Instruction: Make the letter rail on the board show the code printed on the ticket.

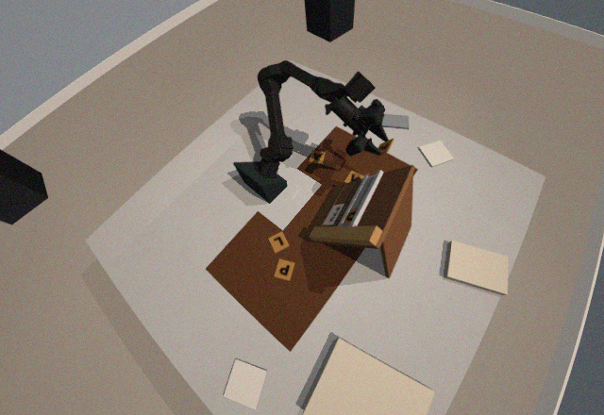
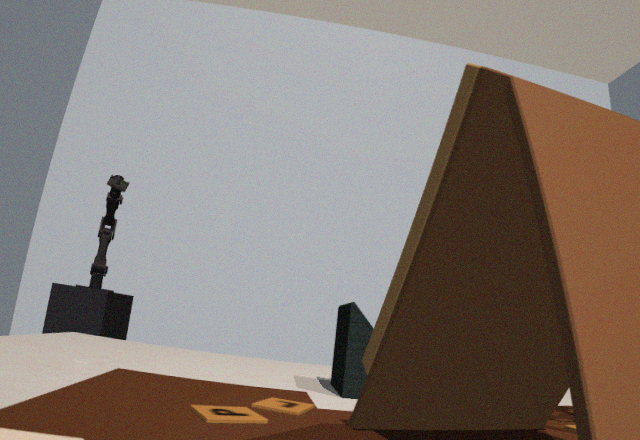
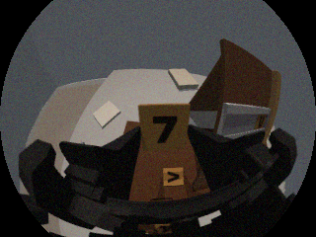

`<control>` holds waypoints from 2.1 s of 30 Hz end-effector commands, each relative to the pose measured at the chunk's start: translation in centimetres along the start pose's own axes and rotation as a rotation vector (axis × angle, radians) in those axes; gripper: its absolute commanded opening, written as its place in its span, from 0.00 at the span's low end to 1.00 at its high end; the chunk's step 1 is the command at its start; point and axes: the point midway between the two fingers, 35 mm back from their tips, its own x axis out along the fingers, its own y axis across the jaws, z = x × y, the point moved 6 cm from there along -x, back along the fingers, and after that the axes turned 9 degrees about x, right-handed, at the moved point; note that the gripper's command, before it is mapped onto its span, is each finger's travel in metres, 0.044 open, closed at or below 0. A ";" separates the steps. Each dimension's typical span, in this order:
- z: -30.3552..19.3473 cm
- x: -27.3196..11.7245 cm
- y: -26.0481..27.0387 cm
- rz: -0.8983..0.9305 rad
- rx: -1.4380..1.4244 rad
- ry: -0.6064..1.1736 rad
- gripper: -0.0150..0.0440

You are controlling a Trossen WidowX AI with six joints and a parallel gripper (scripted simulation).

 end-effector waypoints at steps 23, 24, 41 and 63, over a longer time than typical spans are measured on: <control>-0.4 1.3 -0.1 -0.002 0.008 0.002 0.25; -0.3 1.3 -0.2 -0.002 0.008 0.002 0.25; -0.3 1.3 -0.9 -0.003 0.008 0.003 0.25; -0.3 1.4 -2.0 -0.003 0.008 0.003 0.25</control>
